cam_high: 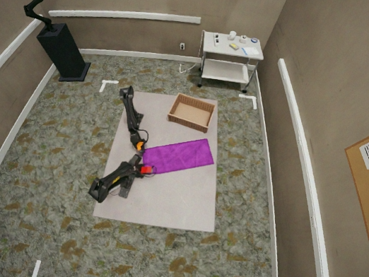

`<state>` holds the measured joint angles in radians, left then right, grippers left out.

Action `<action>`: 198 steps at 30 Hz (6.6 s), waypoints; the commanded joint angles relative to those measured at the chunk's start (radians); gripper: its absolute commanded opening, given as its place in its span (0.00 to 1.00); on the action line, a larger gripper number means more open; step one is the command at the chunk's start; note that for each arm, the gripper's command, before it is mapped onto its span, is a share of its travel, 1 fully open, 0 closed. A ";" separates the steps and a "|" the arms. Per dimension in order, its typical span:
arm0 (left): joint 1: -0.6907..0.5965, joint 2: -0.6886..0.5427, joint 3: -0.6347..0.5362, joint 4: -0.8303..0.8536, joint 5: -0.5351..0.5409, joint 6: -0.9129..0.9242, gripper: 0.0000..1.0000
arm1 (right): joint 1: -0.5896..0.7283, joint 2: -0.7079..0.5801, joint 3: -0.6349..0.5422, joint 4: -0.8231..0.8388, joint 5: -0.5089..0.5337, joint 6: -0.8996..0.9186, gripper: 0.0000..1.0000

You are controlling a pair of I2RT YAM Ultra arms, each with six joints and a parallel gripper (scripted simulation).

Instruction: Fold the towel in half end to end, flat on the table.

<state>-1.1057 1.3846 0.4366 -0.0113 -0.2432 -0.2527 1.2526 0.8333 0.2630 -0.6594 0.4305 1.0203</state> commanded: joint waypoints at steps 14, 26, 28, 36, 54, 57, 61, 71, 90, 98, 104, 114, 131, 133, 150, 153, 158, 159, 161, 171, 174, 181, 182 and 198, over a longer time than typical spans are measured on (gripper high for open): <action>-0.003 -0.031 -0.005 -0.025 0.018 0.001 0.00 | 0.037 0.031 0.014 -0.017 0.021 0.034 0.00; 0.106 -0.087 0.025 -0.054 0.114 0.076 0.00 | -0.047 0.135 0.057 0.055 -0.028 -0.064 0.00; 0.203 -0.156 0.033 -0.086 0.223 0.156 0.00 | -0.107 0.058 0.120 0.012 -0.066 -0.114 0.00; 0.411 -0.170 0.092 -0.186 0.518 0.363 0.00 | -0.116 -0.025 0.201 -0.065 -0.037 -0.027 0.00; 0.497 -0.197 0.170 -0.328 0.660 0.481 0.60 | -0.128 -0.083 0.304 -0.177 -0.008 0.005 0.60; 0.507 -0.197 0.170 -0.329 0.660 0.480 0.60 | -0.128 -0.083 0.304 -0.177 -0.006 0.005 0.60; 0.507 -0.198 0.172 -0.307 0.668 0.481 0.60 | -0.125 -0.084 0.304 -0.178 -0.007 0.004 0.60; 0.503 -0.253 0.306 -0.500 0.669 0.481 0.60 | -0.130 -0.034 0.461 -0.315 -0.005 0.005 0.60; 0.506 -0.260 0.353 -0.543 0.670 0.487 0.60 | -0.119 -0.041 0.490 -0.347 -0.010 0.012 0.60; 0.506 -0.260 0.353 -0.543 0.670 0.487 0.60 | -0.119 -0.041 0.490 -0.347 -0.010 0.012 0.60; 0.506 -0.260 0.353 -0.543 0.670 0.487 0.60 | -0.119 -0.041 0.490 -0.347 -0.010 0.012 0.60; 0.269 -0.219 0.175 -0.362 0.372 0.259 0.34 | -0.146 0.048 0.393 -0.398 -0.041 -0.032 0.34; 0.010 -0.057 0.185 -0.243 -0.005 -0.023 0.34 | -0.151 -0.016 0.187 -0.231 -0.026 -0.043 0.34; 0.010 -0.068 0.186 -0.242 -0.006 -0.023 0.34 | -0.152 -0.015 0.182 -0.228 -0.027 -0.044 0.34; 0.010 -0.069 0.186 -0.240 -0.008 -0.021 0.34 | -0.144 -0.029 0.179 -0.238 -0.034 -0.039 0.34; 0.010 -0.069 0.186 -0.240 -0.008 -0.021 0.34 | -0.144 -0.029 0.179 -0.238 -0.034 -0.039 0.34; 0.010 -0.069 0.186 -0.240 -0.008 -0.021 0.34 | -0.144 -0.029 0.179 -0.238 -0.034 -0.039 0.34; 0.010 -0.069 0.186 -0.240 -0.008 -0.021 0.34 | -0.144 -0.029 0.179 -0.238 -0.034 -0.039 0.34; 0.010 -0.069 0.186 -0.240 -0.008 -0.021 0.34 | -0.144 -0.029 0.179 -0.238 -0.034 -0.039 0.34; 0.010 -0.069 0.186 -0.240 -0.008 -0.021 0.34 | -0.144 -0.029 0.179 -0.238 -0.034 -0.039 0.34; 0.010 -0.069 0.186 -0.240 -0.008 -0.021 0.34 | -0.144 -0.029 0.179 -0.238 -0.034 -0.039 0.34; 0.010 -0.069 0.186 -0.240 -0.008 -0.021 0.34 | -0.144 -0.029 0.179 -0.238 -0.034 -0.039 0.34; 0.010 -0.069 0.186 -0.240 -0.008 -0.021 0.34 | -0.144 -0.029 0.179 -0.238 -0.034 -0.039 0.34; 0.010 -0.069 0.186 -0.240 -0.008 -0.021 0.34 | -0.144 -0.029 0.179 -0.238 -0.034 -0.039 0.34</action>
<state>-1.0912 1.3216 0.5884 -0.2779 -0.2333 -0.2649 1.1110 0.8024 0.4374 -0.9077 0.3920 0.9833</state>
